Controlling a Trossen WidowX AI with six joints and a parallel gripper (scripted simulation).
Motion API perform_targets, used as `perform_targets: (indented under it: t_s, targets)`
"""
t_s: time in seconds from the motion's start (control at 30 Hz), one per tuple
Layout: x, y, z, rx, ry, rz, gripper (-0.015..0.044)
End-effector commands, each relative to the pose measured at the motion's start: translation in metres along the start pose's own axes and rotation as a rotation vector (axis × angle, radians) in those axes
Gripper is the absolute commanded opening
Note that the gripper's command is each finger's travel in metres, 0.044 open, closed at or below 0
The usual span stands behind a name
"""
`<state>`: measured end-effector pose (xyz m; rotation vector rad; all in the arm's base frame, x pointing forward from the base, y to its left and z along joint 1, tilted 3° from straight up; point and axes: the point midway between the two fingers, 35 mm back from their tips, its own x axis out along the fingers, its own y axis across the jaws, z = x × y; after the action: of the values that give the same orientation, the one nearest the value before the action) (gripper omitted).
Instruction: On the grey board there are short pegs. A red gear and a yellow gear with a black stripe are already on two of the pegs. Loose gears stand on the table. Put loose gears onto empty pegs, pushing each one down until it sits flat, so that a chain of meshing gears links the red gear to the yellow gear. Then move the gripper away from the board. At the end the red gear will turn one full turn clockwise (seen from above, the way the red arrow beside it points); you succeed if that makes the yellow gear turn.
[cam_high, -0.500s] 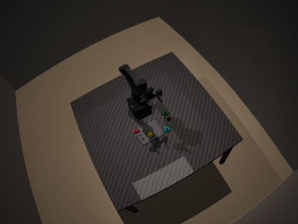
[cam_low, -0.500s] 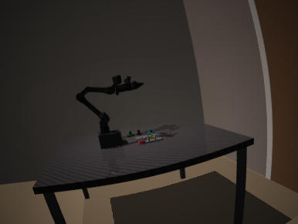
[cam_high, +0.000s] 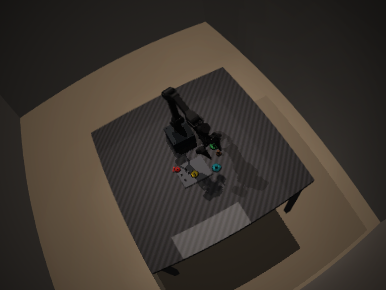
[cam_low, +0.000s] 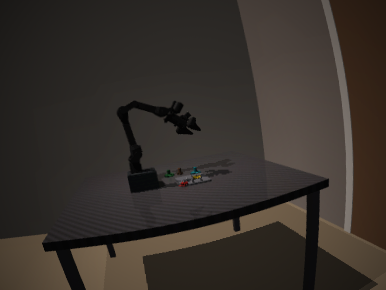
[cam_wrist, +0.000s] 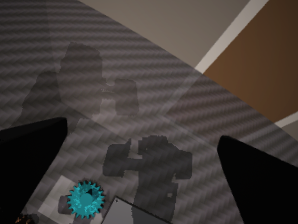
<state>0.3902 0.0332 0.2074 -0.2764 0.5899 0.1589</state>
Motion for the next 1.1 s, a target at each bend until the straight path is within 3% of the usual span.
perform_targets:
  t_s: [0.0, 0.4, 1.07]
  targets:
    - [0.033, 0.017, -0.029, -0.095, 0.203, 0.09, 0.044]
    - [0.097, 0.058, -0.129, -0.36, 0.779, 0.429, 0.044]
    - [0.111, 0.064, -0.15, -0.363, 0.787, 0.435, 0.044]
